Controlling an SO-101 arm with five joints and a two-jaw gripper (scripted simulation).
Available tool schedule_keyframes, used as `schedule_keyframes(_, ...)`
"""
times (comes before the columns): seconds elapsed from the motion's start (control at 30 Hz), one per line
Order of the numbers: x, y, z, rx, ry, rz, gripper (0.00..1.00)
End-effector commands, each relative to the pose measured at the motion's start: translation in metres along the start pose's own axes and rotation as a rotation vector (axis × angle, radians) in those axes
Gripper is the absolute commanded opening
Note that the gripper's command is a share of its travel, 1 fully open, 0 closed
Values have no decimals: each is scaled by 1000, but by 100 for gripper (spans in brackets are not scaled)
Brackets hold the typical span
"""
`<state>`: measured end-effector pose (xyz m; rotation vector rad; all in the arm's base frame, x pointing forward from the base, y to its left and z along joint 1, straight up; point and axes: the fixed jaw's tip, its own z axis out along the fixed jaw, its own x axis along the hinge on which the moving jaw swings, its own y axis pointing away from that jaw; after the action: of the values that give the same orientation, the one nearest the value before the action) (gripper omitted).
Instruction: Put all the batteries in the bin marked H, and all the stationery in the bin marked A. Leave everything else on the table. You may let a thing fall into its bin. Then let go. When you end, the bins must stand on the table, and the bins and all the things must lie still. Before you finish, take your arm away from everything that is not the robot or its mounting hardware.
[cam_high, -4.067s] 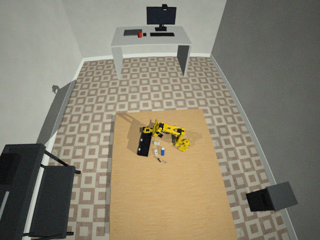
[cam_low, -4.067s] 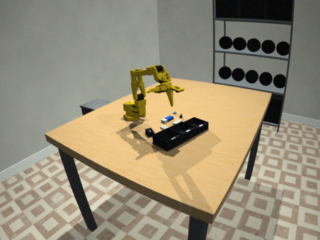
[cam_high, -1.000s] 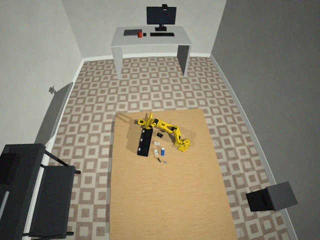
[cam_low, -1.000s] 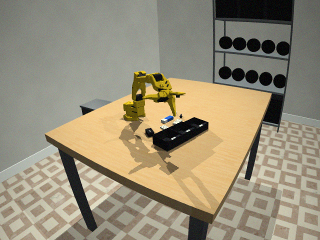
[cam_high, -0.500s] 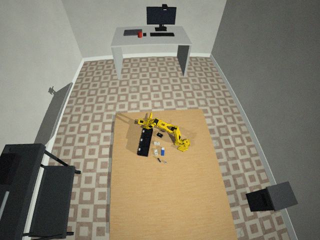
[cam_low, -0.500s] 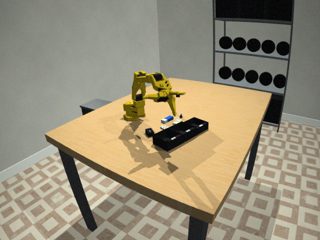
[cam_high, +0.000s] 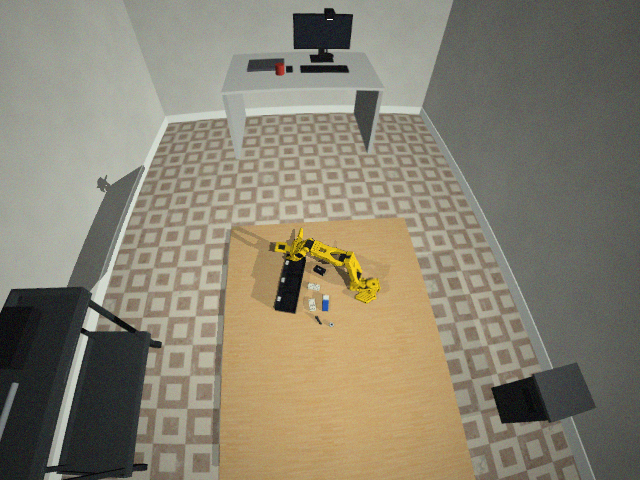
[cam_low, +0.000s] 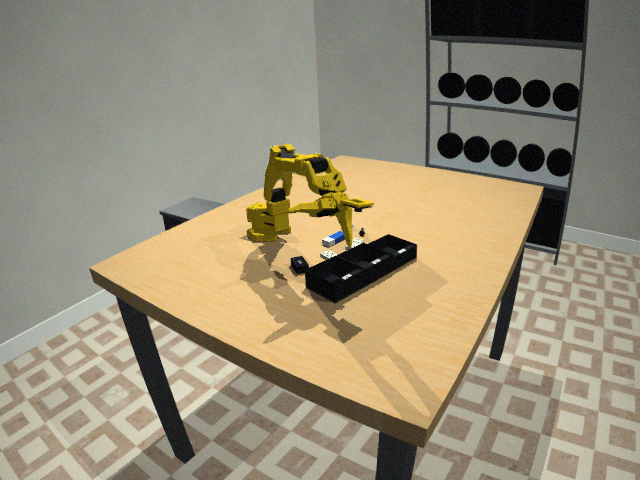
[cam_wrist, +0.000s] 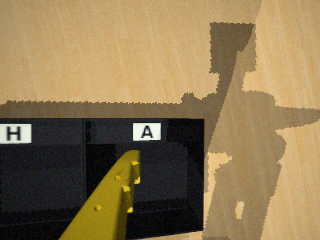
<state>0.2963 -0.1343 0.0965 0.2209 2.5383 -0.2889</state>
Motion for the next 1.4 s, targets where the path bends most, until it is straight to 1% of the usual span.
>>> schedule_keyframes(0.0,-10,-6,-7,19,-50,2,100)
schedule_keyframes(0.2,3,-2,11,-2,21,2,100)
schedule_keyframes(0.37,9,0,18,-11,51,2,100)
schedule_keyframes(1.37,11,0,18,-13,61,2,100)
